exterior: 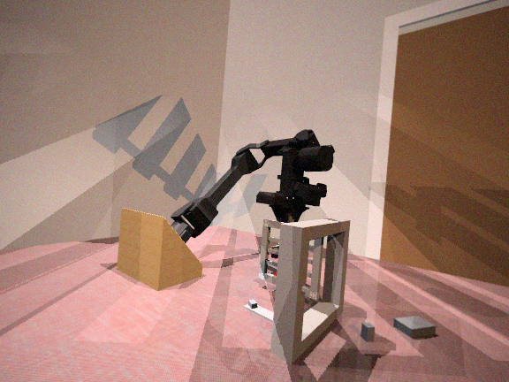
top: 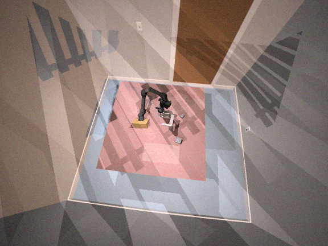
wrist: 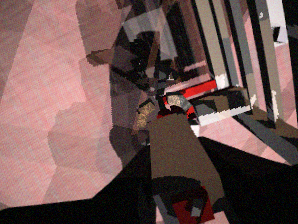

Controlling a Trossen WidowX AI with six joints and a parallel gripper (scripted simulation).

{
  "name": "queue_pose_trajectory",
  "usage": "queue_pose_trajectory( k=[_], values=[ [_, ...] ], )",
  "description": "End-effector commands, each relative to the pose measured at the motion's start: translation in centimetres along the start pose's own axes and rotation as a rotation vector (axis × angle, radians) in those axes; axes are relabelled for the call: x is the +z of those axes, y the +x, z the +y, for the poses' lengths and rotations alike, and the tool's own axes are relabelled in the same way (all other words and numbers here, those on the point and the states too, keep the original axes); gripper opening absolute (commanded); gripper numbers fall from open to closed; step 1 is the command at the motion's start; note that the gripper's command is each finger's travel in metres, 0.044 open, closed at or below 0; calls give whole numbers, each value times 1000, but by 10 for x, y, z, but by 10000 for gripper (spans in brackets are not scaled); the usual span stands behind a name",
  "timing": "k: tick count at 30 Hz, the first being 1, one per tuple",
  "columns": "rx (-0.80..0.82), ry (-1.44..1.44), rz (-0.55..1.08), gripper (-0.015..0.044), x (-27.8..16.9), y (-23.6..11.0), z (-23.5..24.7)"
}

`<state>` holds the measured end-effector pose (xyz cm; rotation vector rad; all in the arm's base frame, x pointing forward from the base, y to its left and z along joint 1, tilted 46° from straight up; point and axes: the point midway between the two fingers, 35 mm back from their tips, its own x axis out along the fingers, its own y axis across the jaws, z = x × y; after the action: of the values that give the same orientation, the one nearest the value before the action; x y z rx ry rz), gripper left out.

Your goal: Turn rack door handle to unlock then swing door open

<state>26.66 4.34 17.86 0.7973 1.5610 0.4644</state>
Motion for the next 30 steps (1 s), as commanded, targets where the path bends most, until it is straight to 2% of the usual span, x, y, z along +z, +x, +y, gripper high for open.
queue_pose_trajectory(
  k=[1, 3, 13, 30],
  values=[
    [2, 14, -2, 19, 0, 0, 0],
    [2, 14, -2, 19, 0, 0, 0],
    [2, 14, -2, 281, 0, 0, 0],
    [-3, 34, -93, 291, -1, -28, 1]
  ],
)
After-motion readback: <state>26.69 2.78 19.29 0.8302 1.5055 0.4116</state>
